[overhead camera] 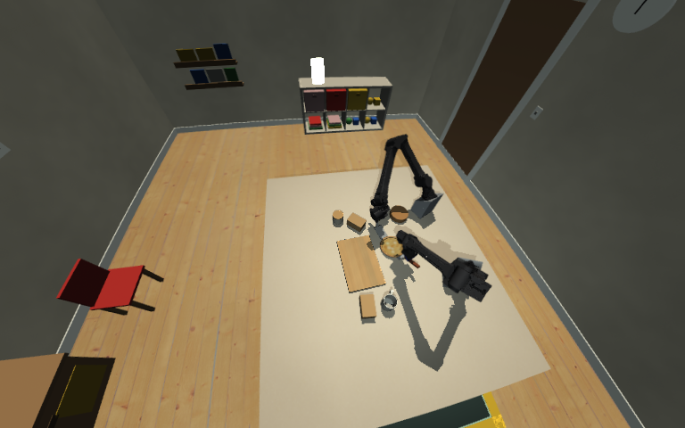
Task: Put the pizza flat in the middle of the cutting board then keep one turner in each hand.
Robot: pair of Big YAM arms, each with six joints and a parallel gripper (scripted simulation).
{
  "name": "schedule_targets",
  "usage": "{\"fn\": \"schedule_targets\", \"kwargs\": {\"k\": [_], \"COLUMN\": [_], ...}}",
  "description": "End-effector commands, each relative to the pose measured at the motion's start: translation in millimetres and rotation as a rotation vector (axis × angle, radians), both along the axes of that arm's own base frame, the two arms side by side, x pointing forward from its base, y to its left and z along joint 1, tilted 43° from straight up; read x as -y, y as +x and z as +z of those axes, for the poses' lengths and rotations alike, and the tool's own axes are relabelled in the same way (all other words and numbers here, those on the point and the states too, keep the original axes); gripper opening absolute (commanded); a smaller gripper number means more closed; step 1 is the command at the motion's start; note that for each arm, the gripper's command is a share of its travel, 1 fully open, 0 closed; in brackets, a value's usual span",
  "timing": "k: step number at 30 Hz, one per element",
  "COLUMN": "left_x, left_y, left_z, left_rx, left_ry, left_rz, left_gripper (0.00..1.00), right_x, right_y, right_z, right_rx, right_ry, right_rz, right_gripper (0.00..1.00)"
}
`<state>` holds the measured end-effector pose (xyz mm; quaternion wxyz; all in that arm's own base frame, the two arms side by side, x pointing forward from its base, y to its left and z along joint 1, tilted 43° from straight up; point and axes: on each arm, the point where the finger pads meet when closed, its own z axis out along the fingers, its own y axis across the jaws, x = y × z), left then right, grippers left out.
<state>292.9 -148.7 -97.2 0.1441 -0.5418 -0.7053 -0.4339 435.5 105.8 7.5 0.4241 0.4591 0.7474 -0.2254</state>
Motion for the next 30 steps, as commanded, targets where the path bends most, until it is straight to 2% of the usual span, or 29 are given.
{"fn": "schedule_targets", "kwargs": {"k": [1,30], "left_x": [21,46], "left_y": [5,13], "left_z": [0,-17], "left_rx": [0.021,0.019], "left_ry": [-0.02,-0.013], "left_rz": [-0.02,-0.016], "left_gripper": [0.06,0.06], "right_x": [-26,-27], "right_y": [3,3], "right_z": [3,4], "right_rx": [0.014,0.016], "right_ry": [0.015,0.017], "right_rz": [0.049,0.051], "right_gripper": [0.06,0.06]}}
